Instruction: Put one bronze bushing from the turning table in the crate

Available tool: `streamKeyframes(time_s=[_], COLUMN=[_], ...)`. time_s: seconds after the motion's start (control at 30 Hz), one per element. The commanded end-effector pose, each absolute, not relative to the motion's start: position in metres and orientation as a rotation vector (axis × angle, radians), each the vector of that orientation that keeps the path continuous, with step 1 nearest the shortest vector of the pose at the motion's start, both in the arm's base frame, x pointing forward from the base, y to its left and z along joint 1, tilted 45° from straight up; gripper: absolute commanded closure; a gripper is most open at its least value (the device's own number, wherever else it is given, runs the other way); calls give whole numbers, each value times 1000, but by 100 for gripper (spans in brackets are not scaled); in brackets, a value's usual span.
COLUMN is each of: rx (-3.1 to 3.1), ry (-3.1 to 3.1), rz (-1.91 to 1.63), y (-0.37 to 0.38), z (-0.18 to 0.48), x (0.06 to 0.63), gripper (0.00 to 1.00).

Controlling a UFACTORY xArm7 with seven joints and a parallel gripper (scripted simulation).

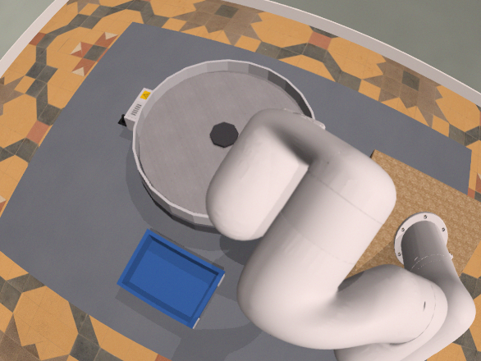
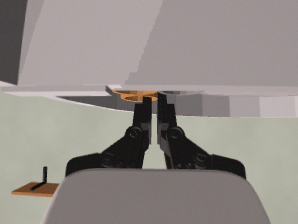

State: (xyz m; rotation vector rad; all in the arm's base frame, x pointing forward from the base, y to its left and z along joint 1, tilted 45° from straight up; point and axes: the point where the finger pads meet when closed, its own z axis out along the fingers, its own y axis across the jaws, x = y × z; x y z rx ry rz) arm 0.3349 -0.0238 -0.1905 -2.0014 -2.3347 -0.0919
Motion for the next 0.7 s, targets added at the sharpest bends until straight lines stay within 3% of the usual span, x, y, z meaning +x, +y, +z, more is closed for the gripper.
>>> streamKeyframes(time_s=[0.0, 0.67], rx=[-2004, -2004], ry=[-2333, -2333], rz=[-89, -89], y=[-25, -37], z=[-190, -178], x=[334, 336], gripper=[100, 100])
